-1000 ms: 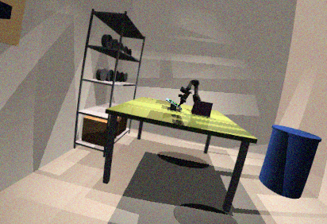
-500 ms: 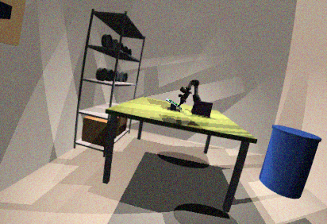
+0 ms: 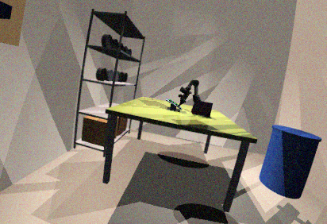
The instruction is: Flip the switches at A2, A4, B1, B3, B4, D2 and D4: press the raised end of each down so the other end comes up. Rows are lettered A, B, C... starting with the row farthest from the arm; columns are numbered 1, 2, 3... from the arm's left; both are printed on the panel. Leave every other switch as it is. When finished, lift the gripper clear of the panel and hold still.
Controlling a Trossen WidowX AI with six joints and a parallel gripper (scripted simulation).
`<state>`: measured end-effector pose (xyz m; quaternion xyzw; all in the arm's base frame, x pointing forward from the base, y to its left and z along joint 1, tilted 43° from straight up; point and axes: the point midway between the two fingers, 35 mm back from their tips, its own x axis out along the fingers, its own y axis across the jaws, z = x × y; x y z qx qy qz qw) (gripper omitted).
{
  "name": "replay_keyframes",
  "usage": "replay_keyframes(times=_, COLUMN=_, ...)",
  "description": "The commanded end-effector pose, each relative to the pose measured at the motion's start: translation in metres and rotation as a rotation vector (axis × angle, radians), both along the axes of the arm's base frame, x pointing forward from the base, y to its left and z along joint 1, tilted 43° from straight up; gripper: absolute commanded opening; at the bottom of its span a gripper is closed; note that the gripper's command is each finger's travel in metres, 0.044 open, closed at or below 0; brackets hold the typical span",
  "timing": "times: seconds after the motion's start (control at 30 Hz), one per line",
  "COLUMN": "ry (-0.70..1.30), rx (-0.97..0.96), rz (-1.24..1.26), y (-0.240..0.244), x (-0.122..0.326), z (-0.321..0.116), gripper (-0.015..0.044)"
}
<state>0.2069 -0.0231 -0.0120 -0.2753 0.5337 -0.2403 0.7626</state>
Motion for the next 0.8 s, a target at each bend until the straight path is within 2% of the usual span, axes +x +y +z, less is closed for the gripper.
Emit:
replay_keyframes(times=0.0, ry=0.003, rx=-0.007, rz=0.003, y=-0.0013, x=0.0001, z=-0.0002, gripper=0.0)
replay_keyframes(times=0.77, ry=0.003, rx=0.004, rz=-0.001, y=0.0033, x=0.0001, z=0.0015, gripper=0.0)
